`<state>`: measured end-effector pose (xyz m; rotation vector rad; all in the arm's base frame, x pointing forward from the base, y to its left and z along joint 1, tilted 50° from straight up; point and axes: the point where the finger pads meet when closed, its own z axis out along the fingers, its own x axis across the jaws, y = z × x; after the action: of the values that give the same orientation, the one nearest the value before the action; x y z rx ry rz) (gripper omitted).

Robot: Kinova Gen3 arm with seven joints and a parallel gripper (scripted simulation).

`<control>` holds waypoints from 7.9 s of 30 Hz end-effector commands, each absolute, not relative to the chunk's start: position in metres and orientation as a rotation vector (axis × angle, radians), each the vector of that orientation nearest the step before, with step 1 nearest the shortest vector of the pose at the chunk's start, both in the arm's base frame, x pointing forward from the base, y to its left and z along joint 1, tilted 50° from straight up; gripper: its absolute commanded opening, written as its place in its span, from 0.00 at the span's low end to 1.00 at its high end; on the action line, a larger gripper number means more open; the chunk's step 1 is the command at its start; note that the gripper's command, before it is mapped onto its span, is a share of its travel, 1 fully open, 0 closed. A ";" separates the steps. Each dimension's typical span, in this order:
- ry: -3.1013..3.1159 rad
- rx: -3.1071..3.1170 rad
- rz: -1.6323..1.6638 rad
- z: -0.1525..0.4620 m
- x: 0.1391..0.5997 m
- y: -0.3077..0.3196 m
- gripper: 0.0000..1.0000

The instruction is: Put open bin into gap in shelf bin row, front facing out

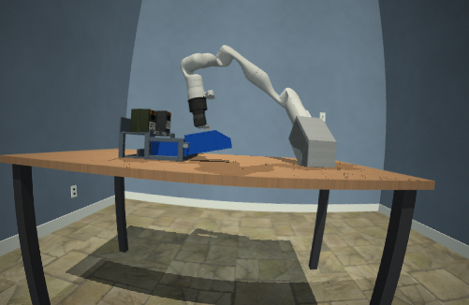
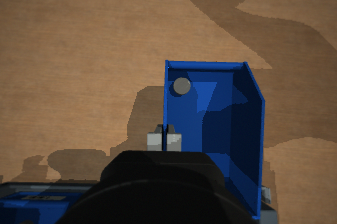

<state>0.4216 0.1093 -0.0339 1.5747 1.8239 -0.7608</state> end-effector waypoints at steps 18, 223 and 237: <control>1.825 1.576 -0.757 -0.033 0.436 0.115 0.00; 1.825 1.575 -0.757 -0.034 0.511 0.126 0.00; 1.825 1.575 -0.757 -0.035 0.511 0.125 0.00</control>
<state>0.5109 0.1231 -0.0355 1.5758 1.8233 -0.7599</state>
